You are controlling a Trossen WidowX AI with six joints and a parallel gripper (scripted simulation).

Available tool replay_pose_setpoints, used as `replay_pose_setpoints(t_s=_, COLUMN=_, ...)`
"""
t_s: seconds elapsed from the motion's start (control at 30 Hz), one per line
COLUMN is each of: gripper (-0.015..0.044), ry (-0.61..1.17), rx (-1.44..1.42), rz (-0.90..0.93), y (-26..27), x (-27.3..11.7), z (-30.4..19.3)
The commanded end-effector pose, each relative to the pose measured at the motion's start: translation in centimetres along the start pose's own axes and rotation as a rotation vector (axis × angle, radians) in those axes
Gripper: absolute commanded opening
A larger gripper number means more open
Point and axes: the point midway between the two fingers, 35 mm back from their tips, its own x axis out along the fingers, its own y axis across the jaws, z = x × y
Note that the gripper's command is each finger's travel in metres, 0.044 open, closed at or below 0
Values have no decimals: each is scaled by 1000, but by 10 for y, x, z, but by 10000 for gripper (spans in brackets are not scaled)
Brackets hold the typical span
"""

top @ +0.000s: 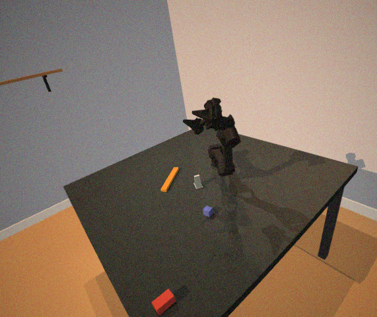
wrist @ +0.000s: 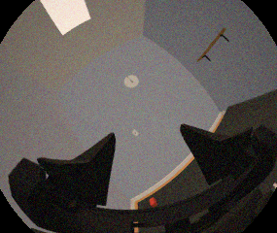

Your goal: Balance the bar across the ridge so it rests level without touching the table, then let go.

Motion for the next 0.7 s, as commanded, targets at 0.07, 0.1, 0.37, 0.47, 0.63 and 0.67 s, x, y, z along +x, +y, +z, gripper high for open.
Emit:
replay_pose_setpoints(t_s=0.07, gripper=321, ry=-28, rx=42, rz=12, y=-1, x=1, z=19)
replay_pose_setpoints(t_s=0.1, gripper=315, ry=-48, rx=69, rz=20, y=-2, x=2, z=31)
replay_pose_setpoints(t_s=0.37, gripper=315, ry=-122, rx=115, rz=74, y=3, x=-12, z=95)
replay_pose_setpoints(t_s=0.47, gripper=315, ry=-149, rx=114, rz=93, y=3, x=-20, z=122)
replay_pose_setpoints(t_s=0.63, gripper=315, ry=-196, rx=113, rz=111, y=-2, x=-33, z=166)
replay_pose_setpoints(t_s=0.67, gripper=315, ry=-213, rx=107, rz=115, y=-5, x=-35, z=175)
